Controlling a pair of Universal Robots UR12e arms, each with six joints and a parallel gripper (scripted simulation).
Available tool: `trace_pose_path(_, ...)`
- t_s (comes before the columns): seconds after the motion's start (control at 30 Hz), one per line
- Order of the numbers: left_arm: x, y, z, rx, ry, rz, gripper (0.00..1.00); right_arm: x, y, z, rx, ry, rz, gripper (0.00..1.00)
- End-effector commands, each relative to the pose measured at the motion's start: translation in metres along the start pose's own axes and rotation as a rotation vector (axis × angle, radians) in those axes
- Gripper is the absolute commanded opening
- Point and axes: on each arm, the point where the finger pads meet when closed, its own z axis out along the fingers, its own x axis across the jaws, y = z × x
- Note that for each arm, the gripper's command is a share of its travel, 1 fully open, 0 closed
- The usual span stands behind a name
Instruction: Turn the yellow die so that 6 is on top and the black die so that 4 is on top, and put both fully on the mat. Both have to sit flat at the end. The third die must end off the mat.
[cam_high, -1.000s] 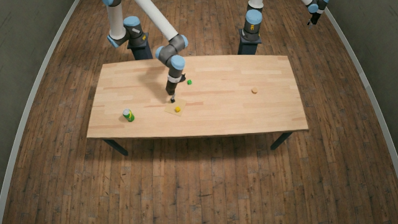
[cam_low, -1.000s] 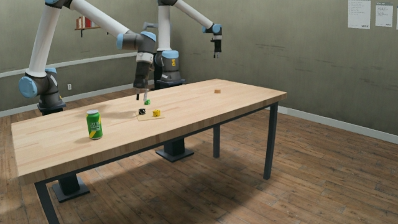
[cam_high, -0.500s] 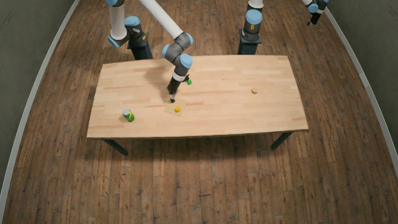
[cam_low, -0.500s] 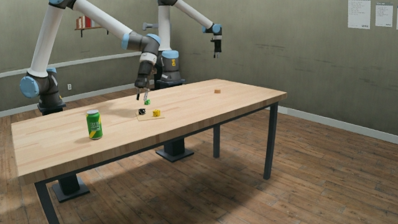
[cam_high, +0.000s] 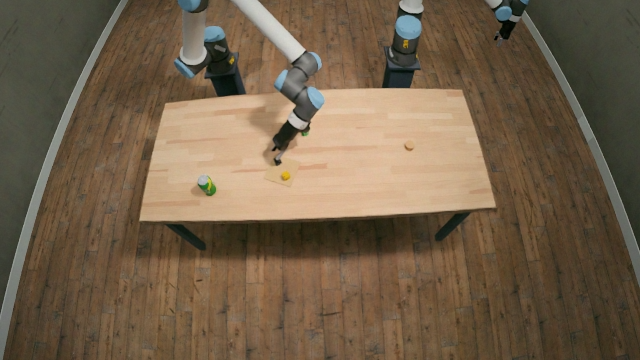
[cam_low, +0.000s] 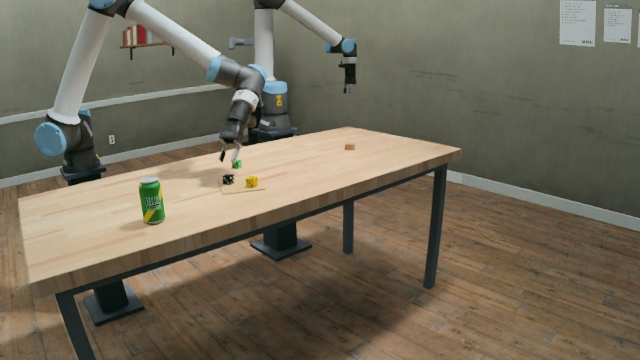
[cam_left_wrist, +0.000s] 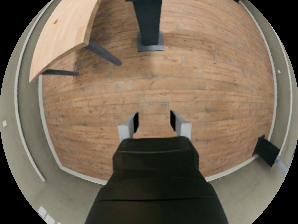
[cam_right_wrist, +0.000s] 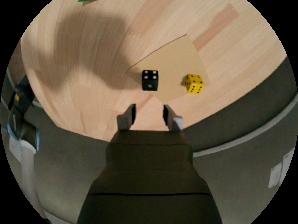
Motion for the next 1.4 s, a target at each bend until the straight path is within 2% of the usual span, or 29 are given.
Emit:
trace_pose_path(0.0,0.0,0.001,-0.001,-0.002,0.0,0.0,1.0,0.001,0.001,-0.001,-0.014,0.001,0.002,0.87)
trace_pose_path(0.77,0.0,0.001,-0.001,-0.002,0.0,0.0,1.0,0.001,-0.001,0.0,-0.014,0.001,0.002,0.87)
trace_pose_path(1.37,0.0,0.001,-0.001,-0.002,0.0,0.0,1.0,0.001,-0.015,0.015,-0.014,0.001,0.002,0.87)
